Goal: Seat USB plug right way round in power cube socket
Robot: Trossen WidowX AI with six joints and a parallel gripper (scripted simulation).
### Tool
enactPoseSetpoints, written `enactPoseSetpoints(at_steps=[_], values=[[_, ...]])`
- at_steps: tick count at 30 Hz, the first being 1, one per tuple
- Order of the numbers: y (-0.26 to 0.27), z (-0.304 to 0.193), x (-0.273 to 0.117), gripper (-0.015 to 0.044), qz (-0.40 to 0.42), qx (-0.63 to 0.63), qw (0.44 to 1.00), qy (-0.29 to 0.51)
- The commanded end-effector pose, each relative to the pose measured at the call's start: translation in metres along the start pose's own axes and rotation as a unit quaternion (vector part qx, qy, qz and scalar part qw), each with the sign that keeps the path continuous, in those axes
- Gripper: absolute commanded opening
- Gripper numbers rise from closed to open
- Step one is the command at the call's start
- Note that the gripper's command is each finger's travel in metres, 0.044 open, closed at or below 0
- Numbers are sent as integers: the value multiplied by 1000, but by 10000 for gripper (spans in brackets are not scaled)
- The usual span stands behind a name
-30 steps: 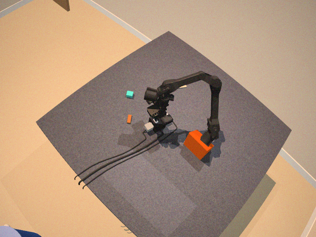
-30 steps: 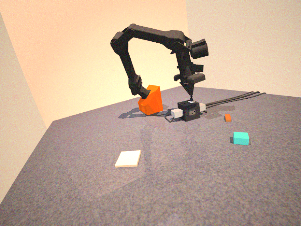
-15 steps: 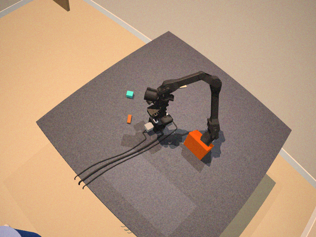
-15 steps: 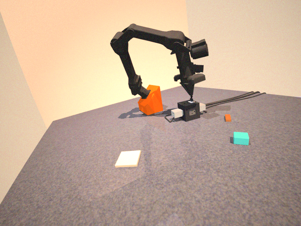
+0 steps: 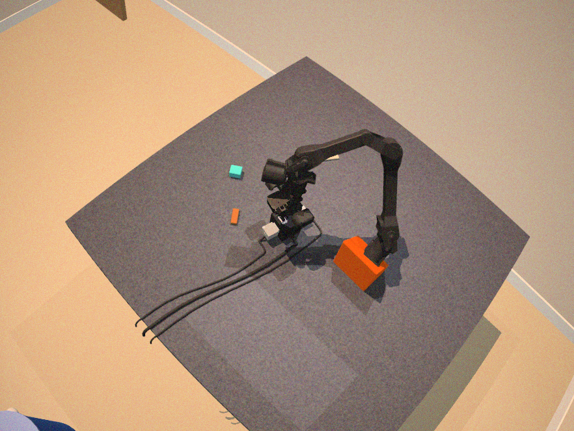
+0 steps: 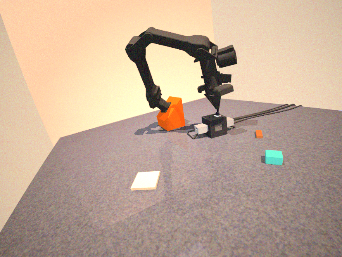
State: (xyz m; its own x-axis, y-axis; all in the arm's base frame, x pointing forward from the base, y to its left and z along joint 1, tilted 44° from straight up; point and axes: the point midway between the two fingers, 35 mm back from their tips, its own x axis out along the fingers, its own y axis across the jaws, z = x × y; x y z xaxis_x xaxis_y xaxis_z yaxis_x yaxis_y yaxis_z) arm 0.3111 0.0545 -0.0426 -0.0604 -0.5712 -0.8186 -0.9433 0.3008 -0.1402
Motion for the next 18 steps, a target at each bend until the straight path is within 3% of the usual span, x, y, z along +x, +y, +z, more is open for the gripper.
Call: enactPoseSetpoints(at_steps=[1,18], values=[[0,-1,2,0,0,-1,1000,2],[0,-1,4,0,0,-1,1000,2]])
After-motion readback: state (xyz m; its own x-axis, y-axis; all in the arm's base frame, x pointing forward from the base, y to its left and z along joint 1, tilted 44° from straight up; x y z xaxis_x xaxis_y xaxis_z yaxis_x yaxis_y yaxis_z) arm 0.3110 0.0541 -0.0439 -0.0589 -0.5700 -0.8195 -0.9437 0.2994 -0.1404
